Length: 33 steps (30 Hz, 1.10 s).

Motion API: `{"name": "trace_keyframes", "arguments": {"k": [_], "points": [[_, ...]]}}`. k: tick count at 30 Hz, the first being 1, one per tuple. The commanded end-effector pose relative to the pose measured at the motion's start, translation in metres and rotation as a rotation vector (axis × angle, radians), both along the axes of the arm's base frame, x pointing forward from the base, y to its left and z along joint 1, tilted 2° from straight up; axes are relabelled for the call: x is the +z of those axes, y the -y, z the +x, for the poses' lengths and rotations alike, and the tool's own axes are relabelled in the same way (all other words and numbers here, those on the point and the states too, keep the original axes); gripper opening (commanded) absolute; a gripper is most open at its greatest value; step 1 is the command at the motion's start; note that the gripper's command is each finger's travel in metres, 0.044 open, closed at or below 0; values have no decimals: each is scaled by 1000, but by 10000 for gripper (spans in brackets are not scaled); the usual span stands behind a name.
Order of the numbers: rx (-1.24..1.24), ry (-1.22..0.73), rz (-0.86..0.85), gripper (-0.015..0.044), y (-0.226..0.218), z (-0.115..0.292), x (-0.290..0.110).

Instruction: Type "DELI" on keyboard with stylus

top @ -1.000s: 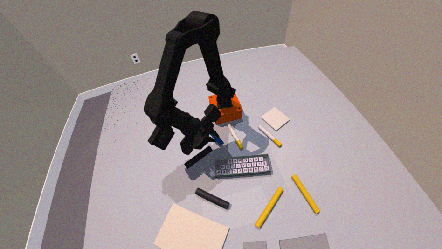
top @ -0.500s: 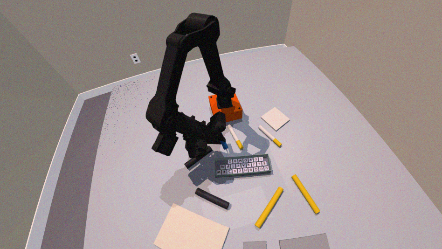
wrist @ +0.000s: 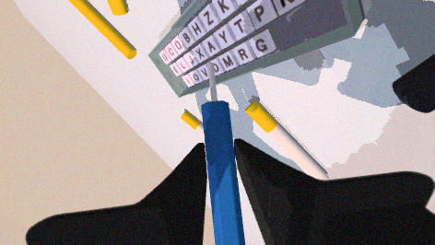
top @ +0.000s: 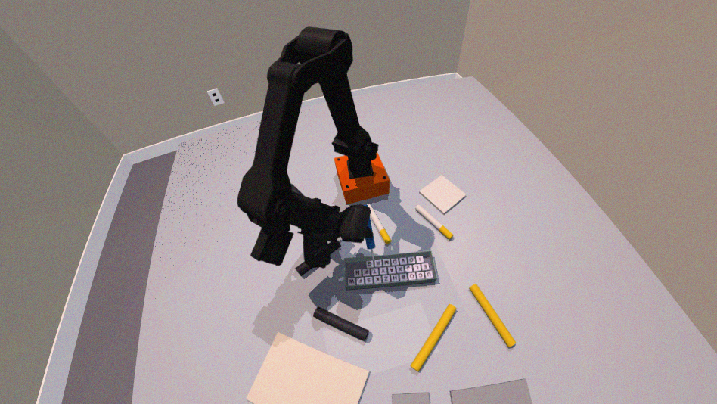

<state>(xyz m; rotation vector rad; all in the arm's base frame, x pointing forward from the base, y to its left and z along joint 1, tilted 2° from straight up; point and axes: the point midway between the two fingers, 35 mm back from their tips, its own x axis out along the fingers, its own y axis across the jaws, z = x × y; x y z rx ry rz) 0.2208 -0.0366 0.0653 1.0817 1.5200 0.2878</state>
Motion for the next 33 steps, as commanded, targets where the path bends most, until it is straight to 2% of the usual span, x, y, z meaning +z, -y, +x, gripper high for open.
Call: {"name": "trace_keyframes", "arguments": {"k": [1,29,33], "points": [[-84,-97,42,0,-6,7,4],[-582,-847,282,0,-46,35,25],[-606,-890,292,0,-49,37,26]]}}
